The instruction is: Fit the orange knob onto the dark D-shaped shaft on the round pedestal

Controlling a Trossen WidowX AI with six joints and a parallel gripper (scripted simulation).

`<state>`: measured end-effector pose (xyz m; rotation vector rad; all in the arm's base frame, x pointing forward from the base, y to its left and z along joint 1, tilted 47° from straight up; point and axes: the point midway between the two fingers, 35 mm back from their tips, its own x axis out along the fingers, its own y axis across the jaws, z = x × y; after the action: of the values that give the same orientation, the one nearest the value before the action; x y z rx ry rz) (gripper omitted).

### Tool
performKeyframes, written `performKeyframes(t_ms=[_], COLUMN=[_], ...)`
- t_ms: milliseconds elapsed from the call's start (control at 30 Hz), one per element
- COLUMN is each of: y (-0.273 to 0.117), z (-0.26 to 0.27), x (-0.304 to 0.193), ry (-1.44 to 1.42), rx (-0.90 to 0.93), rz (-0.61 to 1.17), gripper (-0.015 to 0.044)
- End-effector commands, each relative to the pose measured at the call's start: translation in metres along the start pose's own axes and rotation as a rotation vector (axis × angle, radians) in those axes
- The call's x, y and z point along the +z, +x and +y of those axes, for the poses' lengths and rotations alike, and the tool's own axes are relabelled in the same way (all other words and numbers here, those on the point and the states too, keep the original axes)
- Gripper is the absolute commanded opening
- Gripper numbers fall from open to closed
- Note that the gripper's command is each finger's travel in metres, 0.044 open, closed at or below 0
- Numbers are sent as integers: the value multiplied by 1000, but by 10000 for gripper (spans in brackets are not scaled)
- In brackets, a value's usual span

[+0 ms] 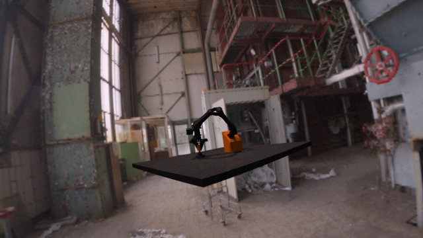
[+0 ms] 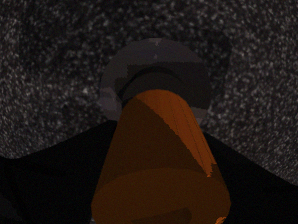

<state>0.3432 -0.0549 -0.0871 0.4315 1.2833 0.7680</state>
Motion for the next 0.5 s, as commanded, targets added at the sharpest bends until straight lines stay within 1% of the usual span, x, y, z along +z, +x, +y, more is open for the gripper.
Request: performKeyframes(t_ms=[0,467], y=[-1,2], z=[-1,0], x=[1,4], ry=[-7,-7], rx=[-4,-4], rz=[-2,-2], gripper=[0,0])
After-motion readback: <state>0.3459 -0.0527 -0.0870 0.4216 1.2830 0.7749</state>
